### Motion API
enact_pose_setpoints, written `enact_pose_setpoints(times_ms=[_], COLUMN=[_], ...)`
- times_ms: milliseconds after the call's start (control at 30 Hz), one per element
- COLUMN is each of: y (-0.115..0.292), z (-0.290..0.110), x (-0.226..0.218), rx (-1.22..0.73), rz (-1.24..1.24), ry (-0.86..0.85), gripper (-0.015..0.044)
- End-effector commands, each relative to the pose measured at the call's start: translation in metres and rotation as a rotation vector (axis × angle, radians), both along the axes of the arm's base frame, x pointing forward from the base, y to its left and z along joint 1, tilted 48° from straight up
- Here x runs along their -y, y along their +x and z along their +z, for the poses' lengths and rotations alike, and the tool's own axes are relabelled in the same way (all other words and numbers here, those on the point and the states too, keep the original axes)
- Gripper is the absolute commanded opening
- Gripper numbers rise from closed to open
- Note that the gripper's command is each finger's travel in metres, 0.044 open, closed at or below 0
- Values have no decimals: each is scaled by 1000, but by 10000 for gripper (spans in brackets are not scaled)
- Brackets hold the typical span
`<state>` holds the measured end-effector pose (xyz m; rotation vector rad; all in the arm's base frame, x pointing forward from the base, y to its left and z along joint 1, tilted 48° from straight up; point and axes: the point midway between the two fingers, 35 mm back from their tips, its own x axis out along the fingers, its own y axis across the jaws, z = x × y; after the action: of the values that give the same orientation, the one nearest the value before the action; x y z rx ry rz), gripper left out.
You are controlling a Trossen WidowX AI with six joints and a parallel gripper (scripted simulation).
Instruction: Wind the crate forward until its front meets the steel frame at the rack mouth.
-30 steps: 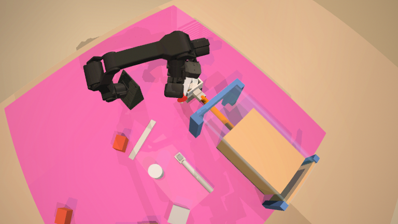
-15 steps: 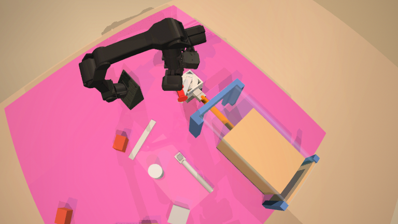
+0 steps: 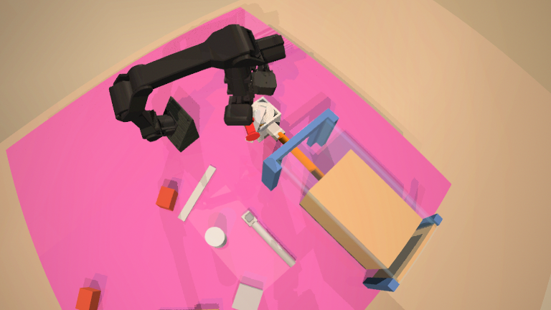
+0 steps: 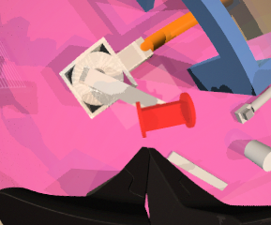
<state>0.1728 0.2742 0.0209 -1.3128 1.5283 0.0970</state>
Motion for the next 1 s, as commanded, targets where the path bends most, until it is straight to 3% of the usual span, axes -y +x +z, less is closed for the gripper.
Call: enact_pose_setpoints(times_ms=[0,300,967], y=[-1,14,14], z=[1,-42,-46], x=[-1,8,17], rx=[-6,-5,-4], rz=[0,-68,-68], ry=[3,-65,-65], gripper=[0,0,0])
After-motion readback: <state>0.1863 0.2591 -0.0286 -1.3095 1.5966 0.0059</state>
